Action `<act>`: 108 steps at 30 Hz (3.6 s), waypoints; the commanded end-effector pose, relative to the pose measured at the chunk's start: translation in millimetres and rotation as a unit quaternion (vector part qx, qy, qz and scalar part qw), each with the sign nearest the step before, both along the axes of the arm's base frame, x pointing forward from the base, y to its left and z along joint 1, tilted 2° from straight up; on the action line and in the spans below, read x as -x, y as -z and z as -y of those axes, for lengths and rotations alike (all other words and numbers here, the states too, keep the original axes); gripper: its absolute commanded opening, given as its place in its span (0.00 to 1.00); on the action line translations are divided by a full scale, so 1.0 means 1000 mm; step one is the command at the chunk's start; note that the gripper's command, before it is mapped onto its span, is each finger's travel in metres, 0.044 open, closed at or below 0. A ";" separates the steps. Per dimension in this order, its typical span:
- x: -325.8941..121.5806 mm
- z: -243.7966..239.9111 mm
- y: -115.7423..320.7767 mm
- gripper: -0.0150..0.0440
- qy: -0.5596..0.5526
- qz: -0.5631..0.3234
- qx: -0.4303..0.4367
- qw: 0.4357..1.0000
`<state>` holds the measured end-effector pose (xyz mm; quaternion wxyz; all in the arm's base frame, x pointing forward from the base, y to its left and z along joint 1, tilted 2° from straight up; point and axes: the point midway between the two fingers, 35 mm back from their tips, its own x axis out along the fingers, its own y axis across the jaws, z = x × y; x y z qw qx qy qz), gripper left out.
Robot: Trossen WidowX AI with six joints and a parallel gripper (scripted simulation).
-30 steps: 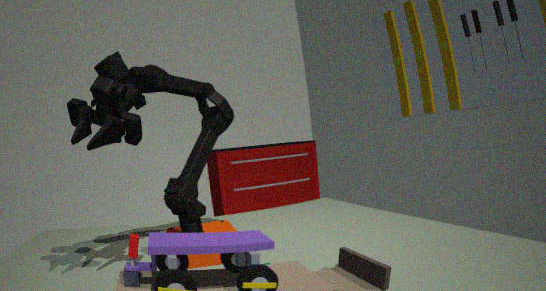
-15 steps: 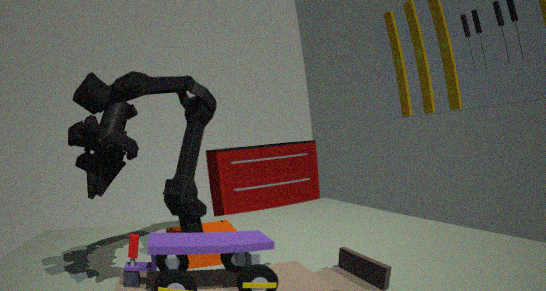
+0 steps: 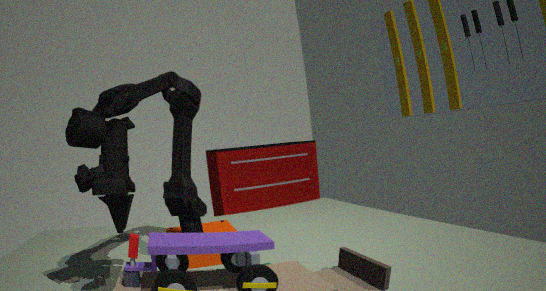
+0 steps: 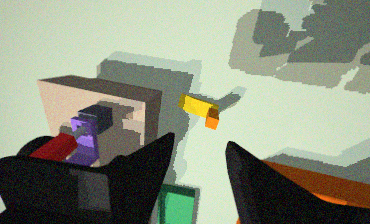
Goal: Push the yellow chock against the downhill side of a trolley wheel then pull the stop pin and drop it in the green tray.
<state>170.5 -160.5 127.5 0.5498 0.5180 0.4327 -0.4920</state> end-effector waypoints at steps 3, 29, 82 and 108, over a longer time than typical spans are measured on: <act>0.006 -0.009 0.017 0.58 0.076 -0.050 -0.031 0.995; 0.004 -0.007 0.067 0.58 0.076 -0.050 -0.032 0.995; 0.001 -0.005 0.114 0.32 0.077 -0.045 -0.032 0.996; 0.007 -0.013 0.034 0.25 0.076 -0.050 -0.032 0.995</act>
